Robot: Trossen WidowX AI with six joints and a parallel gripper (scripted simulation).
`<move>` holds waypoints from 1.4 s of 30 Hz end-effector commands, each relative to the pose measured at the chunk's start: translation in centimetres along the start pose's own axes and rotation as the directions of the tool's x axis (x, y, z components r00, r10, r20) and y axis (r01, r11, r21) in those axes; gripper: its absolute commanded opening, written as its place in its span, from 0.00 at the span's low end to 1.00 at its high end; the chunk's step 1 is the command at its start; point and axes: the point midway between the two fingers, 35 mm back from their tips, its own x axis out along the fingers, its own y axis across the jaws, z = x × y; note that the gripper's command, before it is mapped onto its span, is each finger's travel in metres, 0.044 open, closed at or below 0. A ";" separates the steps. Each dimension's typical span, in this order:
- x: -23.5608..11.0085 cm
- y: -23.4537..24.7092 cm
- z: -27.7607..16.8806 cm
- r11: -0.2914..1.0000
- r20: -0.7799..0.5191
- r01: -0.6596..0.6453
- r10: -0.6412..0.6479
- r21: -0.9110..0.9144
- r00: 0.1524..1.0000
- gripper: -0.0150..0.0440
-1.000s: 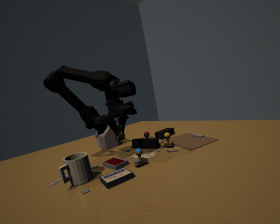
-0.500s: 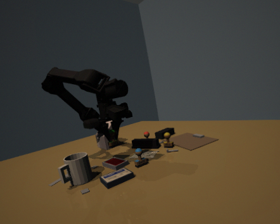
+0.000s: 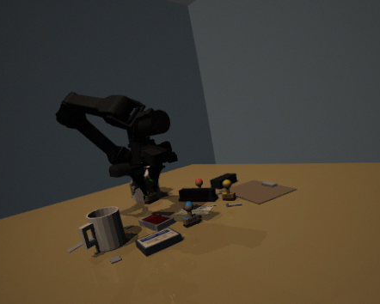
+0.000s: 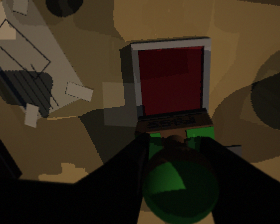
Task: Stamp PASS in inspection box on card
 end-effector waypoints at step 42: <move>3.0 -0.1 0.1 1.000 0.000 0.002 -0.002 -0.001 1.000 0.25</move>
